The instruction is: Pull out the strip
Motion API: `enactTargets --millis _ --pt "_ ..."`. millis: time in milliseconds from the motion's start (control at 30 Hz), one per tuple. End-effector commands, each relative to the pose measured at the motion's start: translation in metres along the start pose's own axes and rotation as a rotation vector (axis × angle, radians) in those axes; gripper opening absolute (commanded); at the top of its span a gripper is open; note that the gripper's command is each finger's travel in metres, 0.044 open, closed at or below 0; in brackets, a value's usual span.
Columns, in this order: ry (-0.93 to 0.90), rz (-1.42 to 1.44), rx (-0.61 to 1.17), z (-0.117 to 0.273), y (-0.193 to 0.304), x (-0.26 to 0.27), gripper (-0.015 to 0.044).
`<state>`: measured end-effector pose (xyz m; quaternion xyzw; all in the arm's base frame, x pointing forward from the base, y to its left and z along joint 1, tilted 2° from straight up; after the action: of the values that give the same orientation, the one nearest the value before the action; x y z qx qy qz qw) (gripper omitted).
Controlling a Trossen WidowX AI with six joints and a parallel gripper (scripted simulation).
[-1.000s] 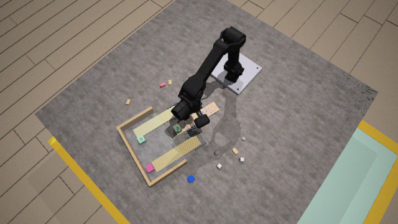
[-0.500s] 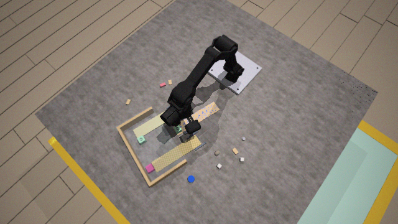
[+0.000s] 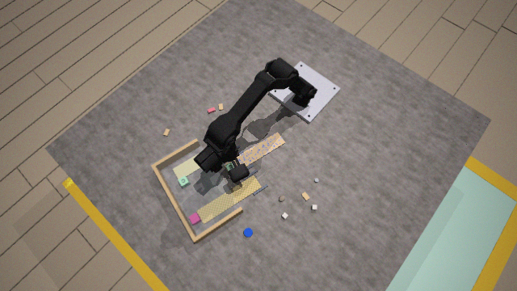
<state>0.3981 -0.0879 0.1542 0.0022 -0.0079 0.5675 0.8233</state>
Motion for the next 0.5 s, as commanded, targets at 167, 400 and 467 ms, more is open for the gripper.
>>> enactTargets --millis 167,400,467 --pt "0.000 0.005 -0.001 -0.006 -0.008 0.000 0.0282" --pt "0.000 0.005 -0.001 -0.017 -0.009 0.000 0.0250" --pt "0.000 0.005 -0.001 -0.021 -0.009 0.000 0.0250"
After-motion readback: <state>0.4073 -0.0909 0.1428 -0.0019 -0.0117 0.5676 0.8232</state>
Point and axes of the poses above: the point midway between the two fingers, 35 mm back from their tips, its own z axis back along the fingers, its own x axis across the jaws, y = z × x, the point moved 7 cm from there along z, back along the fingers, and after that the axes turned 10 degrees about z, right-handed, at the moved point
